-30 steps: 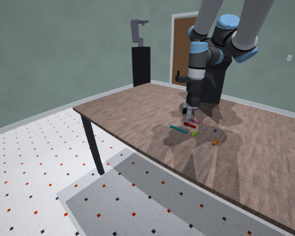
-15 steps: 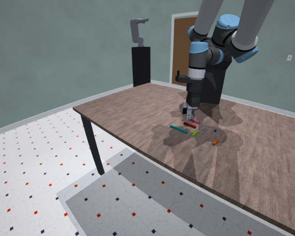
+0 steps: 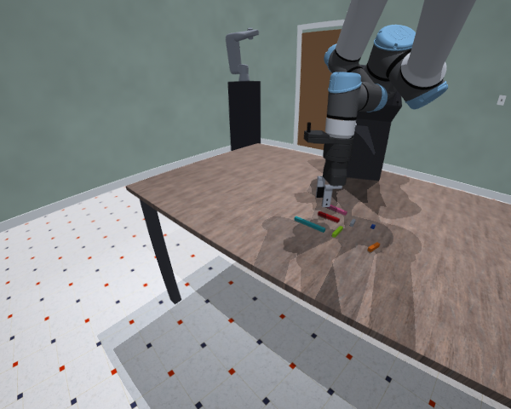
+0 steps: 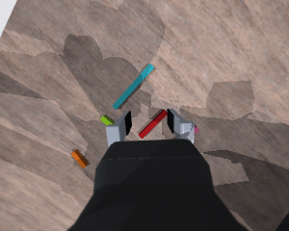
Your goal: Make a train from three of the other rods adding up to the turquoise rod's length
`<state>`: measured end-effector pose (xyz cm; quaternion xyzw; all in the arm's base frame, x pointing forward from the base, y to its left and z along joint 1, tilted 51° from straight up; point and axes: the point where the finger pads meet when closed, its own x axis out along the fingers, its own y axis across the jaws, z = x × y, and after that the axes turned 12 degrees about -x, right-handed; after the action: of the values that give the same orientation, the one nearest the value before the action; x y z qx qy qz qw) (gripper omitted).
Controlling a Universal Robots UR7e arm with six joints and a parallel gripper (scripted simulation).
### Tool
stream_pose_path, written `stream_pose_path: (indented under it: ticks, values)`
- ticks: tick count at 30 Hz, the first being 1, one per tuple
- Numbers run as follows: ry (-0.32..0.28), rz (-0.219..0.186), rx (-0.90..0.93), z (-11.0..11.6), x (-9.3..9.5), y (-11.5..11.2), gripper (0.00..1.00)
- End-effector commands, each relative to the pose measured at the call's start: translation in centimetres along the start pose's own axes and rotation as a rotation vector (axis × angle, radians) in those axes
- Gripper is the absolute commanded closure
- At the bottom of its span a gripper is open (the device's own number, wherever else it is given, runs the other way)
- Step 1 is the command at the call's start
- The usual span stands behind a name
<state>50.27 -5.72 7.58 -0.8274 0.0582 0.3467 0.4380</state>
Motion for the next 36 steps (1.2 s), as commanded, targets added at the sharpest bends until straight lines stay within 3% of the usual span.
stream_pose_path:
  ticks: [1,15,36]
  values:
    - [0.000,0.000,0.024,0.1,0.0,-0.1,0.00]
    - [-0.002,0.004,0.189,0.8,0.1,-0.4,0.00]
    - [-0.004,0.013,0.730,3.5,0.1,-1.5,0.00]
